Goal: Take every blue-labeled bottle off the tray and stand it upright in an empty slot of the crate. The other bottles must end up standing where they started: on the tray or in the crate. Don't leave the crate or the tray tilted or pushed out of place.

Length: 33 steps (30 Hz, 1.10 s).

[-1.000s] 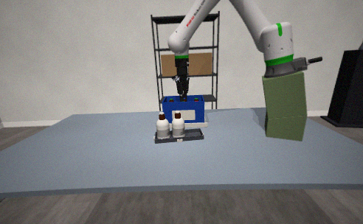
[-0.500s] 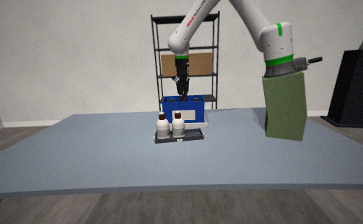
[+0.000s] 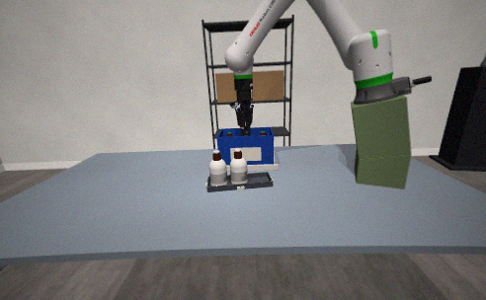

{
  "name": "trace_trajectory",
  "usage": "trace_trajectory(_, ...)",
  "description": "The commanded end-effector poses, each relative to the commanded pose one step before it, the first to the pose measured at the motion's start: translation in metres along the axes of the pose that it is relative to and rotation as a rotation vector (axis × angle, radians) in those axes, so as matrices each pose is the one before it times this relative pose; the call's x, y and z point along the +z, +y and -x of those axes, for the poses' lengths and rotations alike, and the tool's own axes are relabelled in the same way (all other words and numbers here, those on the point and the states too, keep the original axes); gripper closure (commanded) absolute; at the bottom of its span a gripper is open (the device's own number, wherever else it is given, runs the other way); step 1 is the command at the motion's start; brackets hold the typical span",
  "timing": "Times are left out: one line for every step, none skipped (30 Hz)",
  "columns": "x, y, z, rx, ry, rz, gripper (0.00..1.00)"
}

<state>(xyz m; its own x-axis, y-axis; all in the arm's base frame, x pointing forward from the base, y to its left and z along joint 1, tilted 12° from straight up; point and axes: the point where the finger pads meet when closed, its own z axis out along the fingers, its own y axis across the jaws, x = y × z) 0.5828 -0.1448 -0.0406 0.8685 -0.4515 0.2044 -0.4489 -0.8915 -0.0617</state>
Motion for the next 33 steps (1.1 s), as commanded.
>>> trace_trajectory(-0.001, -0.00024, -0.00102, -0.00024, 0.00213, -0.0005, 0.9)
trace_trajectory(0.0, 0.0, 0.0, 0.0, 0.0, 0.0, 0.9)
trace_trajectory(0.0, 0.0, 0.0, 0.0, 0.0, 0.0, 0.9)
trace_trajectory(0.0, 0.0, 0.0, 0.0, 0.0, 0.0, 0.9)
trace_trajectory(0.0, 0.0, 0.0, 0.0, 0.0, 0.0, 0.9)
trace_trajectory(0.0, 0.0, 0.0, 0.0, 0.0, 0.0, 0.9)
trace_trajectory(0.0, 0.0, 0.0, 0.0, 0.0, 0.0, 0.9)
trace_trajectory(0.0, 0.0, 0.0, 0.0, 0.0, 0.0, 0.9)
trace_trajectory(0.0, 0.0, 0.0, 0.0, 0.0, 0.0, 0.9)
trace_trajectory(0.0, 0.0, 0.0, 0.0, 0.0, 0.0, 0.9)
trace_trajectory(0.0, 0.0, 0.0, 0.0, 0.0, 0.0, 0.9)
trace_trajectory(0.0, 0.0, 0.0, 0.0, 0.0, 0.0, 0.9)
trace_trajectory(0.0, 0.0, 0.0, 0.0, 0.0, 0.0, 0.9)
trace_trajectory(0.0, 0.0, 0.0, 0.0, 0.0, 0.0, 0.9)
trace_trajectory(0.0, 0.0, 0.0, 0.0, 0.0, 0.0, 0.9)
trace_trajectory(0.0, 0.0, 0.0, 0.0, 0.0, 0.0, 0.9)
trace_trajectory(0.0, 0.0, 0.0, 0.0, 0.0, 0.0, 0.9)
trace_trajectory(0.0, 0.0, 0.0, 0.0, 0.0, 0.0, 0.9)
trace_trajectory(0.0, 0.0, 0.0, 0.0, 0.0, 0.0, 0.9)
trace_trajectory(0.0, 0.0, 0.0, 0.0, 0.0, 0.0, 0.9)
trace_trajectory(0.0, 0.0, 0.0, 0.0, 0.0, 0.0, 0.9)
trace_trajectory(0.0, 0.0, 0.0, 0.0, 0.0, 0.0, 0.9)
trace_trajectory(0.0, 0.0, 0.0, 0.0, 0.0, 0.0, 0.9)
trace_trajectory(0.0, 0.0, 0.0, 0.0, 0.0, 0.0, 0.9)
trace_trajectory(0.0, 0.0, 0.0, 0.0, 0.0, 0.0, 0.56)
trace_trajectory(0.0, 0.0, 0.0, 0.0, 0.0, 0.0, 0.56)
trace_trajectory(0.0, 0.0, 0.0, 0.0, 0.0, 0.0, 0.56)
trace_trajectory(0.0, 0.0, 0.0, 0.0, 0.0, 0.0, 0.56)
trace_trajectory(0.0, 0.0, 0.0, 0.0, 0.0, 0.0, 0.56)
trace_trajectory(0.0, 0.0, 0.0, 0.0, 0.0, 0.0, 0.56)
trace_trajectory(0.0, 0.0, 0.0, 0.0, 0.0, 0.0, 0.56)
trace_trajectory(0.0, 0.0, 0.0, 0.0, 0.0, 0.0, 0.56)
trace_trajectory(0.0, 0.0, 0.0, 0.0, 0.0, 0.0, 0.56)
